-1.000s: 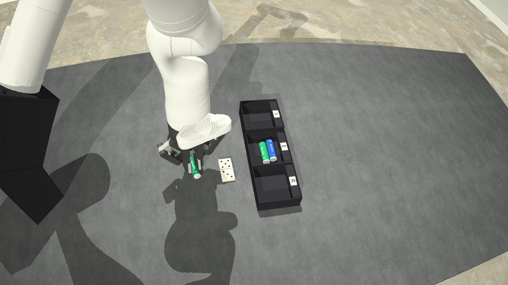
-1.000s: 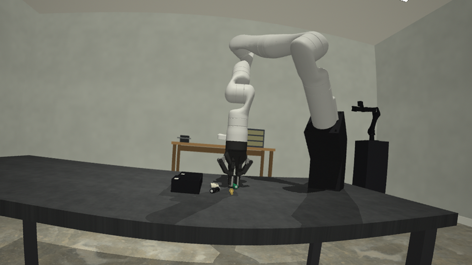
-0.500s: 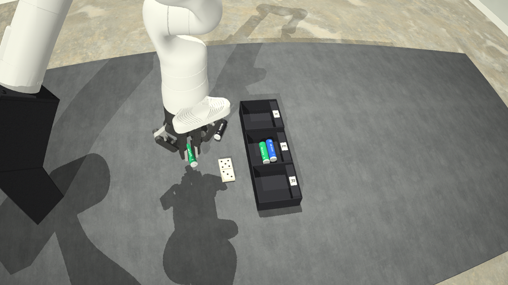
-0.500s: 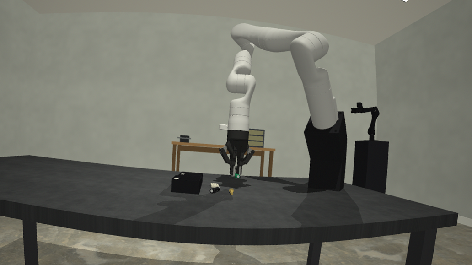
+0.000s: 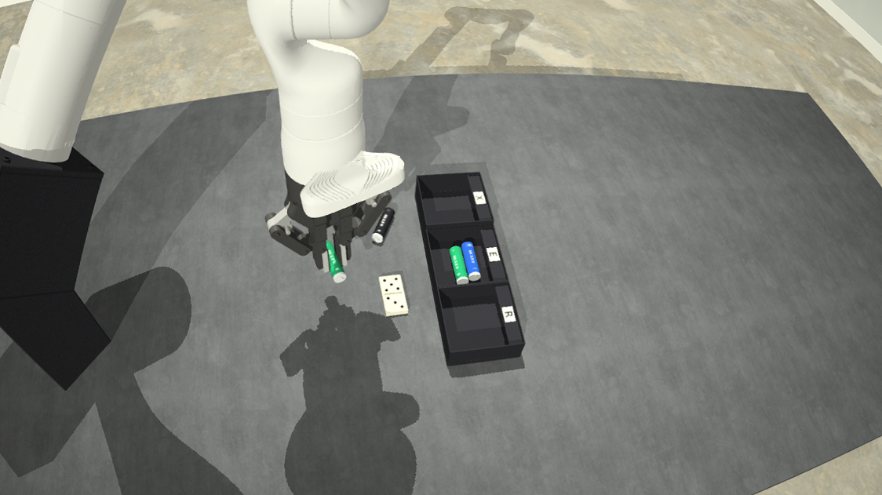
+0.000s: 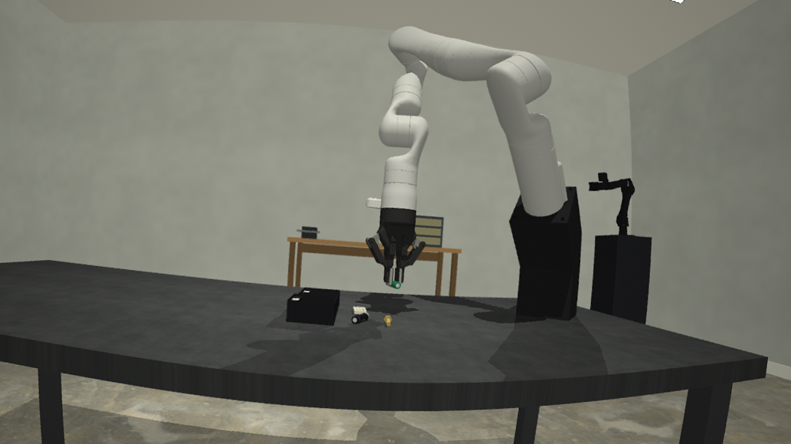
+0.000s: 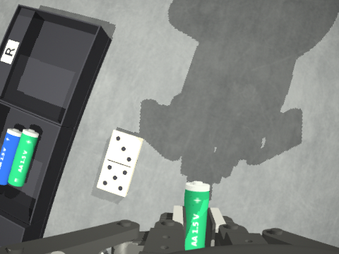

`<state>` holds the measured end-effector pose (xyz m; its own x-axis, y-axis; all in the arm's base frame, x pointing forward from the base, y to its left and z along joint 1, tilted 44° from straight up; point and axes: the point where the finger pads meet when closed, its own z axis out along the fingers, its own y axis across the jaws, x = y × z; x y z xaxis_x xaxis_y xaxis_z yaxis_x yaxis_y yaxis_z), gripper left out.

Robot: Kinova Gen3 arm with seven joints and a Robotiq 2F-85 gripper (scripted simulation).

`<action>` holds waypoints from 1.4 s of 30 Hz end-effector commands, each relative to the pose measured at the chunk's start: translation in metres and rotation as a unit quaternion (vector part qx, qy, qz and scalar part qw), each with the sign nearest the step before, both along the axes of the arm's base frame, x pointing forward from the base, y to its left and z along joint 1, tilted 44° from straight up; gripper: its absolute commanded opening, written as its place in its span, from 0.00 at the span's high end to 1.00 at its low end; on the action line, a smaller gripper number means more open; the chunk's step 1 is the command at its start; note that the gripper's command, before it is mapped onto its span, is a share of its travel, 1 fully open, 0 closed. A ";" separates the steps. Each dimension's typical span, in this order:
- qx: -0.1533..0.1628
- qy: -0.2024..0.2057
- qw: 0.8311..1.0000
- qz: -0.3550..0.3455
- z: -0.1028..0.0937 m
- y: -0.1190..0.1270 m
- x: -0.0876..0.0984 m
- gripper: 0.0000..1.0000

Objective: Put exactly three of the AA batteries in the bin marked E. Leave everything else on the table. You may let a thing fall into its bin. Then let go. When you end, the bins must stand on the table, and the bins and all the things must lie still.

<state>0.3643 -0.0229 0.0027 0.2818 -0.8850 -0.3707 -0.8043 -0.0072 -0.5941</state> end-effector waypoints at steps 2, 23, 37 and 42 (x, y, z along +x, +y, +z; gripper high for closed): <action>0.000 0.001 1.000 -0.001 0.000 -0.001 0.000 0.91; 0.043 0.038 0.997 -0.058 0.047 -0.012 0.074 0.91; 0.075 0.068 0.990 -0.102 0.082 -0.019 0.128 0.91; 0.075 0.068 0.989 -0.105 0.082 -0.023 0.128 0.91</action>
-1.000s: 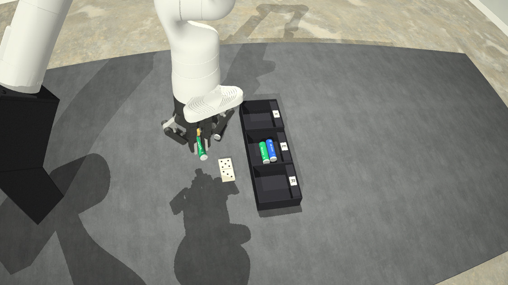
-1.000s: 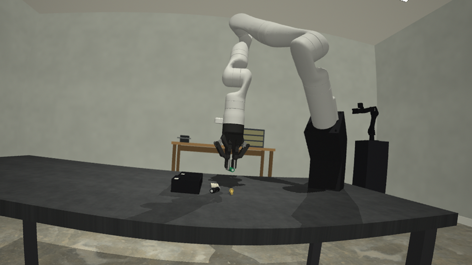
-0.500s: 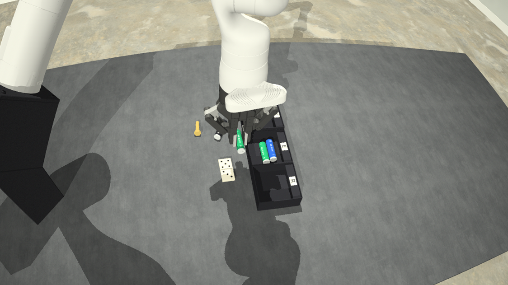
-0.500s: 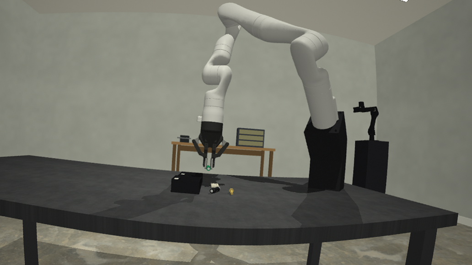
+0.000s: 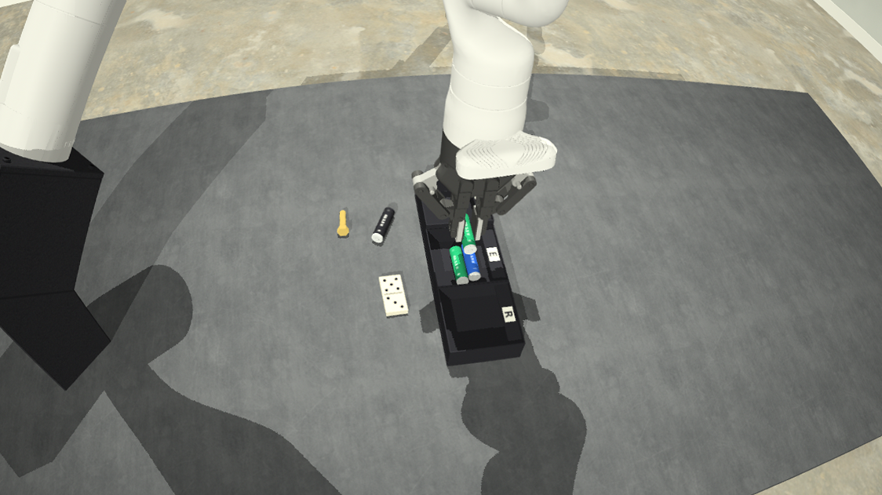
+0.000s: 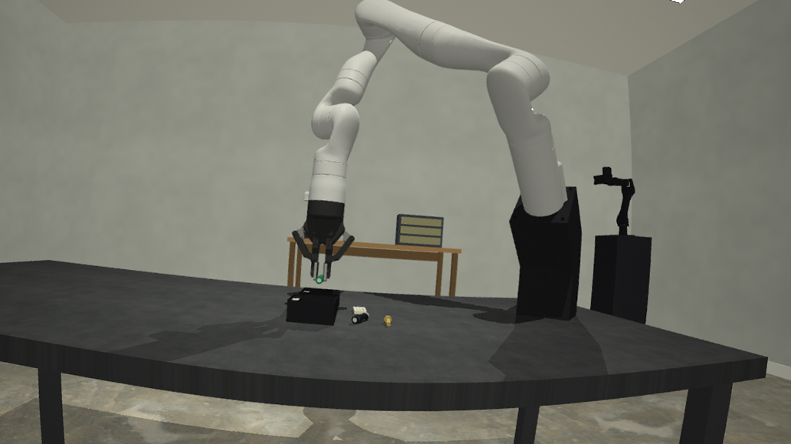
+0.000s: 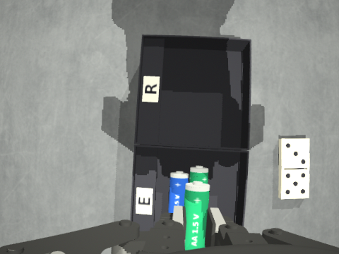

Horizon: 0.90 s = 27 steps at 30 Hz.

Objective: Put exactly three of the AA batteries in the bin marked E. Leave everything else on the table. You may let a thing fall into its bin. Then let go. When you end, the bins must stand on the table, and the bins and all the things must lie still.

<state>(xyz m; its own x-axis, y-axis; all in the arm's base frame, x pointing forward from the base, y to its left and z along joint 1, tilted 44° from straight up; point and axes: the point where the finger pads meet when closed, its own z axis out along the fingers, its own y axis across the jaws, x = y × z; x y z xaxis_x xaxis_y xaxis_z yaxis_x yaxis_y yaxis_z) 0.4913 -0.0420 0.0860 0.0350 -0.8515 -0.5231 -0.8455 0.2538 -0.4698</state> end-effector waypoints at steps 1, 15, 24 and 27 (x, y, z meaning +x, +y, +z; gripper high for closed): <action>0.000 0.005 1.000 0.004 -0.002 -0.004 0.001 0.91; 0.001 0.004 1.000 0.004 -0.004 -0.002 -0.002 0.91; 0.001 0.004 1.000 0.004 -0.004 -0.001 -0.002 0.91; 0.001 0.003 1.000 0.004 -0.006 0.001 0.001 0.91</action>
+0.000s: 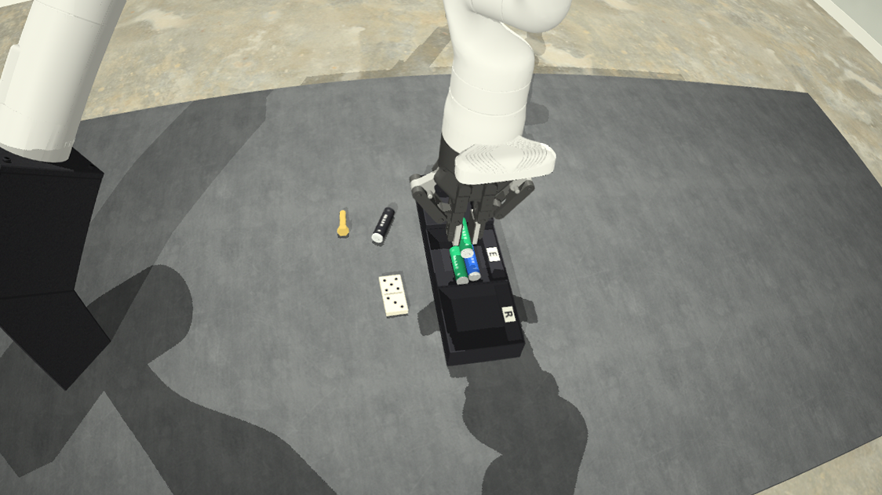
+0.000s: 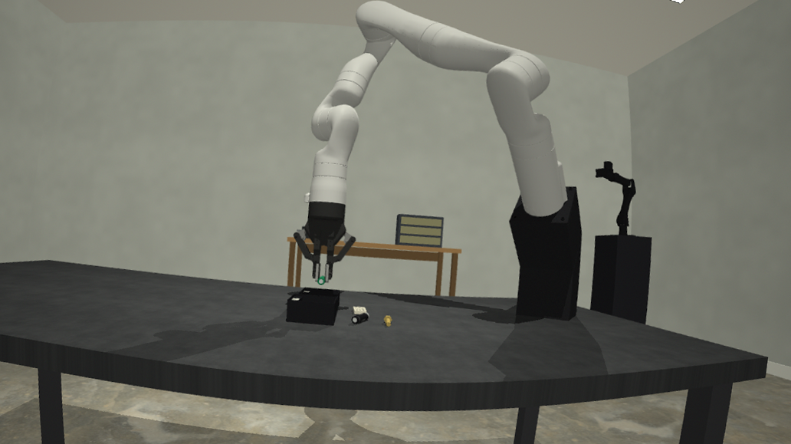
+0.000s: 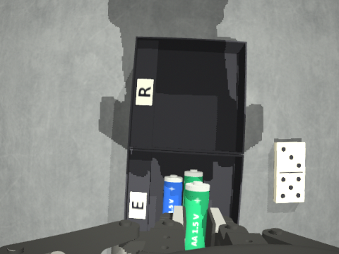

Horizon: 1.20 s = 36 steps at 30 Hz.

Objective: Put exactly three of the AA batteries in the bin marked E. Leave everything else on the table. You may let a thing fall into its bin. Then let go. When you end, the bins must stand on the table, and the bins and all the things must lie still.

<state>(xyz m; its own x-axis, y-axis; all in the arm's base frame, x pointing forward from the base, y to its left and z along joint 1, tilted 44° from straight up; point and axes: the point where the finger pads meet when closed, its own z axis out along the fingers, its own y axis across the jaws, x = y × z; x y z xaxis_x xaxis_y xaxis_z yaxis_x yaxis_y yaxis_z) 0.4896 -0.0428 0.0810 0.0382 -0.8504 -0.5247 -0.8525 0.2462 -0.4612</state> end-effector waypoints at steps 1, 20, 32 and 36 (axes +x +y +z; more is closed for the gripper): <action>0.001 -0.002 1.000 -0.002 -0.003 0.003 0.004 0.91; 0.002 -0.002 1.000 0.000 -0.017 0.016 0.014 0.91; 0.000 -0.001 1.000 -0.001 -0.017 0.014 0.014 0.71; 0.000 -0.001 1.000 -0.001 -0.017 0.014 0.014 0.71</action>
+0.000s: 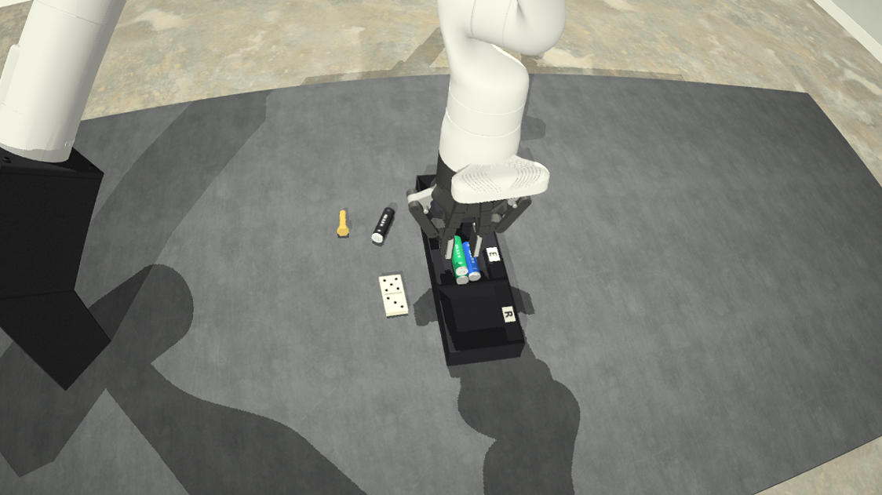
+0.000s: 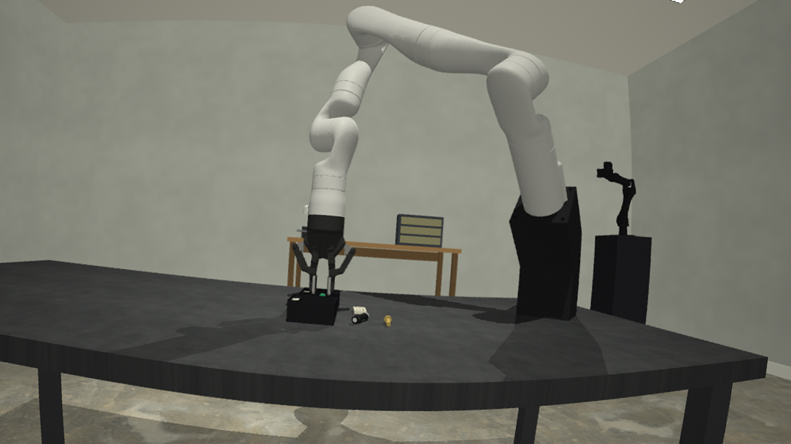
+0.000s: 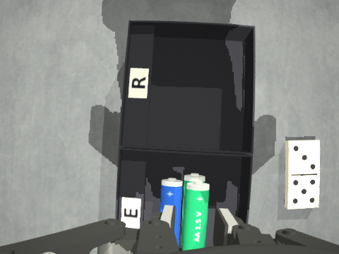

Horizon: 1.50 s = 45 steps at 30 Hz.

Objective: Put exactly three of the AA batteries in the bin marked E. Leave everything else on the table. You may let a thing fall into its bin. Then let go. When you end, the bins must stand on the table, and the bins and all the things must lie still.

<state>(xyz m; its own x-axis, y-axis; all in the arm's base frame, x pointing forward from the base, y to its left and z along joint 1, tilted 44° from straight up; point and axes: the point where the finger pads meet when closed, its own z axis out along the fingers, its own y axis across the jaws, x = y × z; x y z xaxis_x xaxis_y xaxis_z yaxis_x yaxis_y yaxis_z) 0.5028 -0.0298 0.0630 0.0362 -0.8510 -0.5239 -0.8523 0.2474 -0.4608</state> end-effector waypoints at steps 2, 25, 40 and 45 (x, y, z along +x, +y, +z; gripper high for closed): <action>0.000 -0.001 1.000 0.000 0.001 0.001 0.000 0.71; -0.001 -0.001 1.000 0.000 0.020 -0.013 -0.014 0.71; 0.000 -0.001 1.000 0.000 0.020 -0.012 -0.014 0.71; 0.000 -0.001 1.000 0.000 0.020 -0.012 -0.014 0.71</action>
<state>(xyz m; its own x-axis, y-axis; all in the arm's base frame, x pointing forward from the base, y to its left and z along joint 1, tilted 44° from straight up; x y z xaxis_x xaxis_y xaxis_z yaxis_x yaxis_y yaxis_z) 0.4887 -0.0401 0.0830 0.0414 -0.8500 -0.5251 -0.8516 0.2448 -0.4635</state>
